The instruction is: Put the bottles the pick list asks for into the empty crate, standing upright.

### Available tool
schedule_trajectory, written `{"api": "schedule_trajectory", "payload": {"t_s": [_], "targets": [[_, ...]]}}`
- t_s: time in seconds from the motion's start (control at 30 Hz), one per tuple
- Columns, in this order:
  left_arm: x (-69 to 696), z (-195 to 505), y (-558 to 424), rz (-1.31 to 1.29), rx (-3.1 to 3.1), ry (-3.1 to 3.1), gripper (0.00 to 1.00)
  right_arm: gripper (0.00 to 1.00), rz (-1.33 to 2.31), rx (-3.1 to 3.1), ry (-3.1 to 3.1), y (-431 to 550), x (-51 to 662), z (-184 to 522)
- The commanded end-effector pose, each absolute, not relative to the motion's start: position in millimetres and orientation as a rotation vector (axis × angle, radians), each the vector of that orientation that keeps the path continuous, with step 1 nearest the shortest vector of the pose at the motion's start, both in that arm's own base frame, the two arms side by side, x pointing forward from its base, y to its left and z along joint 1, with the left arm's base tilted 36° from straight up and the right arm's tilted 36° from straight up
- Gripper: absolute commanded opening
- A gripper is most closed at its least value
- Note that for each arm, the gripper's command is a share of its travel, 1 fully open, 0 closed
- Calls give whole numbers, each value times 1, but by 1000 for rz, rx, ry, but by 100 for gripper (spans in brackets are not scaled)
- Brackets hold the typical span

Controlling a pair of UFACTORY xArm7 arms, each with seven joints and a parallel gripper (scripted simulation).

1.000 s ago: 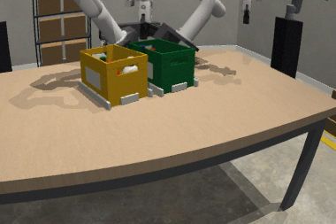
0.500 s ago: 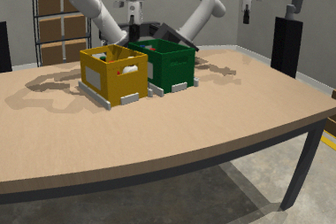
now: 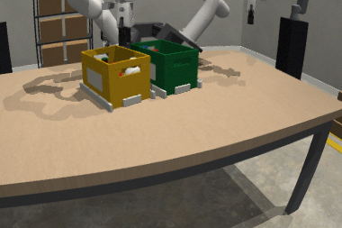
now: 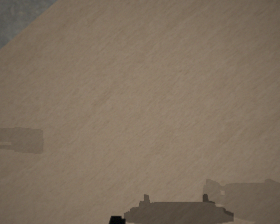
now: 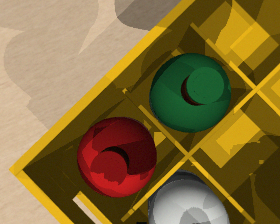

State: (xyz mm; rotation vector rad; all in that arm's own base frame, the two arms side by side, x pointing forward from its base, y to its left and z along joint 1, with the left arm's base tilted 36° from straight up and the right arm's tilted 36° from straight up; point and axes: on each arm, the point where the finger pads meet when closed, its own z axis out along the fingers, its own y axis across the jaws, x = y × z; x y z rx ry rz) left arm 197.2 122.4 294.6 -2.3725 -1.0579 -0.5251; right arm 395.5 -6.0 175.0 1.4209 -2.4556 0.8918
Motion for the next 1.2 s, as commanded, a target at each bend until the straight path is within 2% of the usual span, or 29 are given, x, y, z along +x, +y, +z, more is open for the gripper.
{"api": "schedule_trajectory", "payload": {"t_s": [0.0,0.33,1.17], "targets": [[198,296,122,-529,-2372,-1057,100,65,893,1426,-2456,-15,403,185],[198,296,122,-529,-2372,-1057,100,65,894,1427,-2456,-47,424,211],[198,296,122,-529,-2372,-1057,100,65,894,1427,-2456,-57,426,197]]}}
